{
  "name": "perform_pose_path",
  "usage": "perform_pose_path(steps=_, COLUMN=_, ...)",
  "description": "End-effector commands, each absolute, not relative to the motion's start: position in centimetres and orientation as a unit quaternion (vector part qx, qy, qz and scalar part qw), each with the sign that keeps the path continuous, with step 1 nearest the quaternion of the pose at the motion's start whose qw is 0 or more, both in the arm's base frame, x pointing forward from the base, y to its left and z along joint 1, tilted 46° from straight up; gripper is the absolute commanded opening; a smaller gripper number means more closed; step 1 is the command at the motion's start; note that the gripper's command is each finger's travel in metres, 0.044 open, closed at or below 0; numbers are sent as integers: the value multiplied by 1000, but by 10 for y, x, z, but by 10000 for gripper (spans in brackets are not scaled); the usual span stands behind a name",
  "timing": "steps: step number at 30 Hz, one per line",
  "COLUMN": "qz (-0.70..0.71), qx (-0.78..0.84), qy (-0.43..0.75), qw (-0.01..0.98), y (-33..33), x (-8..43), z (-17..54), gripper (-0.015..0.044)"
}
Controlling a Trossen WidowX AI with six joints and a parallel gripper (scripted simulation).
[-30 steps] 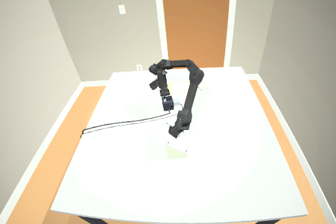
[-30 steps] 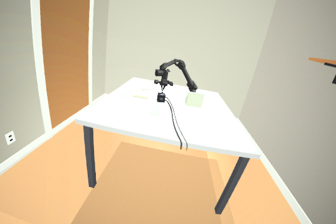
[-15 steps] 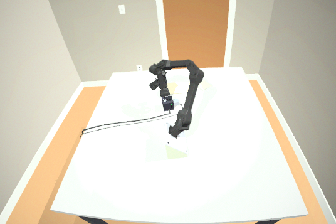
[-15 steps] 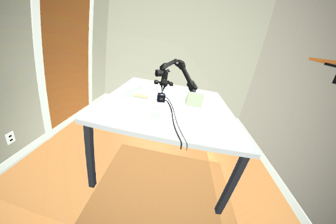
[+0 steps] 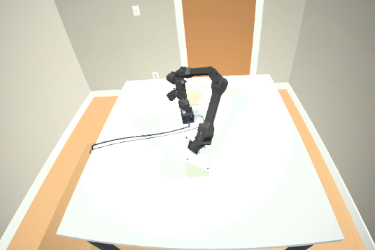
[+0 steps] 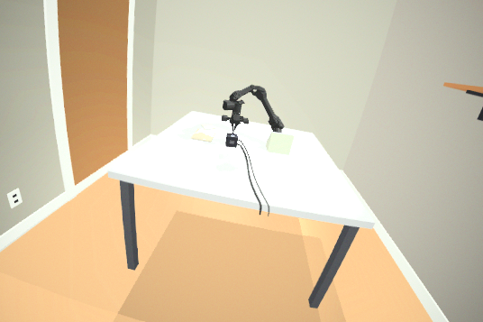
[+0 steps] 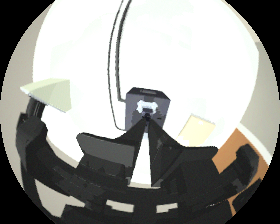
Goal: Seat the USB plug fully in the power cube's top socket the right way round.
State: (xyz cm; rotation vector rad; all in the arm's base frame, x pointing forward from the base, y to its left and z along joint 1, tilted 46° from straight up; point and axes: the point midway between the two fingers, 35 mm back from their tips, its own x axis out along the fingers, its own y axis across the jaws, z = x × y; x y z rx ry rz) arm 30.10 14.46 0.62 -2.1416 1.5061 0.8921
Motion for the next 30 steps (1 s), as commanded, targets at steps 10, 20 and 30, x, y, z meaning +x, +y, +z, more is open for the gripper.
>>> perform_pose_path(steps=10, qz=316, qx=-762, qy=535, qw=182, y=142, x=301, z=4, gripper=0)
perform_pose_path(steps=20, qz=316, qx=-762, qy=535, qw=182, y=141, x=301, z=4, gripper=0)
perform_pose_path(steps=30, qz=316, qx=-762, qy=535, qw=182, y=141, x=302, z=3, gripper=0)
